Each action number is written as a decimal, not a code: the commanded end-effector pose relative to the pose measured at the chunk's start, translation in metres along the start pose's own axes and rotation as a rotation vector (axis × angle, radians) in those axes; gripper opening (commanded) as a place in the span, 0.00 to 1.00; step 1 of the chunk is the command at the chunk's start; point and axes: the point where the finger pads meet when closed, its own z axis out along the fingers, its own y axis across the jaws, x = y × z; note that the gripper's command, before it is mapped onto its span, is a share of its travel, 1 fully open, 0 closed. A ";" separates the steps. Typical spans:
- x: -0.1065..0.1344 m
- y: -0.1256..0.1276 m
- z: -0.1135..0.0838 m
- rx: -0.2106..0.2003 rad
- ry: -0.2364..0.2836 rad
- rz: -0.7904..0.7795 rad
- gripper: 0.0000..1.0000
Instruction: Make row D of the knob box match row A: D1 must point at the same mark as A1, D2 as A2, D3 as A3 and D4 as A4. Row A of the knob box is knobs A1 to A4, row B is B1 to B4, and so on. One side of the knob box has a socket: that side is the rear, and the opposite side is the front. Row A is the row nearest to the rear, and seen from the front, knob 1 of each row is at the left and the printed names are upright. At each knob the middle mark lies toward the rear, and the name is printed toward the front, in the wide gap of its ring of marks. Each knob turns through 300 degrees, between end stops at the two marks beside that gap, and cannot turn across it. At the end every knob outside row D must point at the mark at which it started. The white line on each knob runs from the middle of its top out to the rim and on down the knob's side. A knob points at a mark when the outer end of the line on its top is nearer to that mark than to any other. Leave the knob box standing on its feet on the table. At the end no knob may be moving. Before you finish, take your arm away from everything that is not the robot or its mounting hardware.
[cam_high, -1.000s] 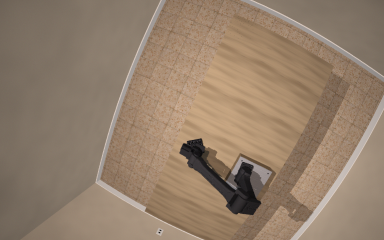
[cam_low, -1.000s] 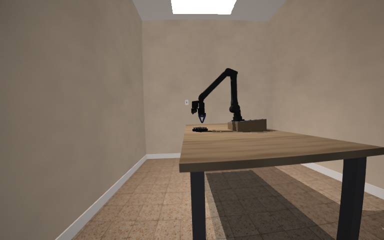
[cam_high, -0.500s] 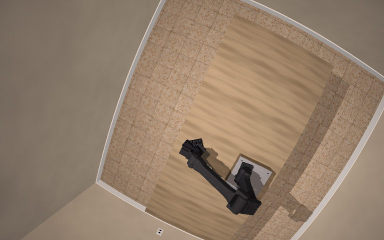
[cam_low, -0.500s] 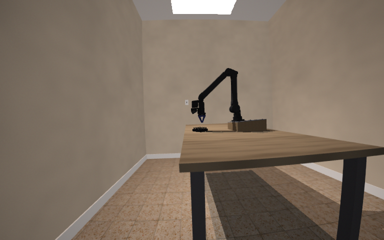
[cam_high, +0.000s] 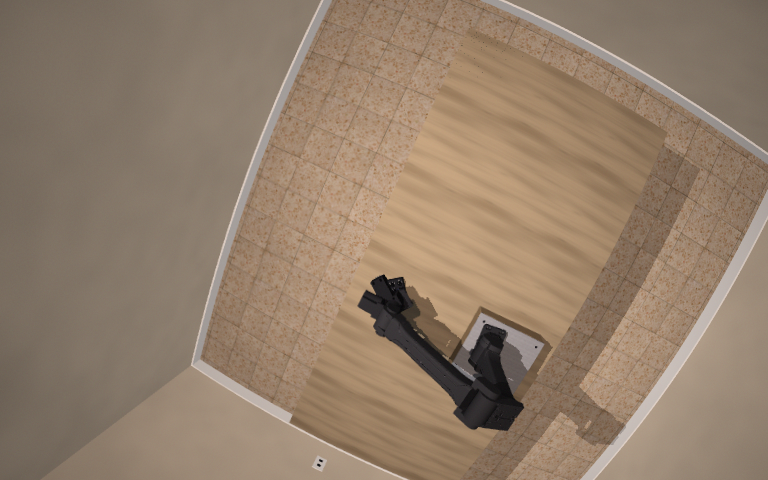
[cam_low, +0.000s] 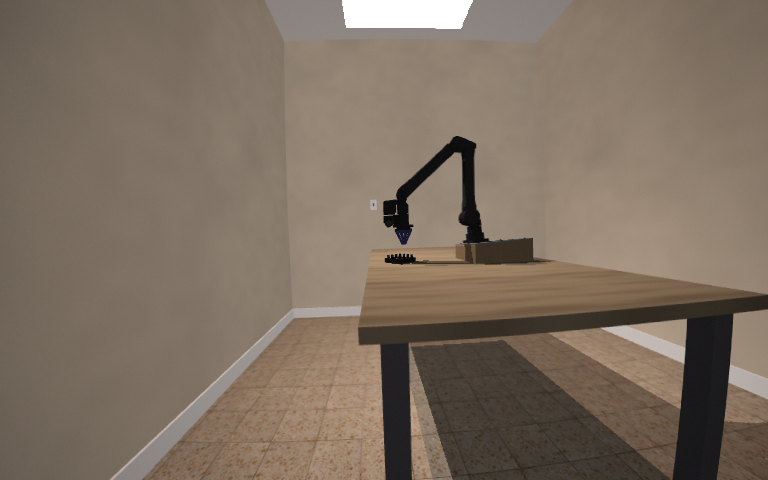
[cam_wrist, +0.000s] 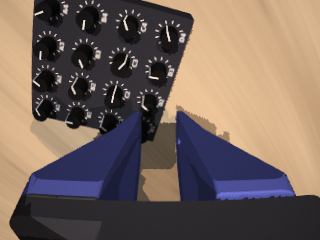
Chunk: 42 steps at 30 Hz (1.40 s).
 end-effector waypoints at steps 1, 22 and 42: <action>-0.024 0.013 -0.024 -0.036 -0.048 0.147 0.19; -0.024 0.012 -0.024 -0.035 -0.044 0.246 0.19; -0.024 0.012 -0.024 -0.035 -0.044 0.246 0.19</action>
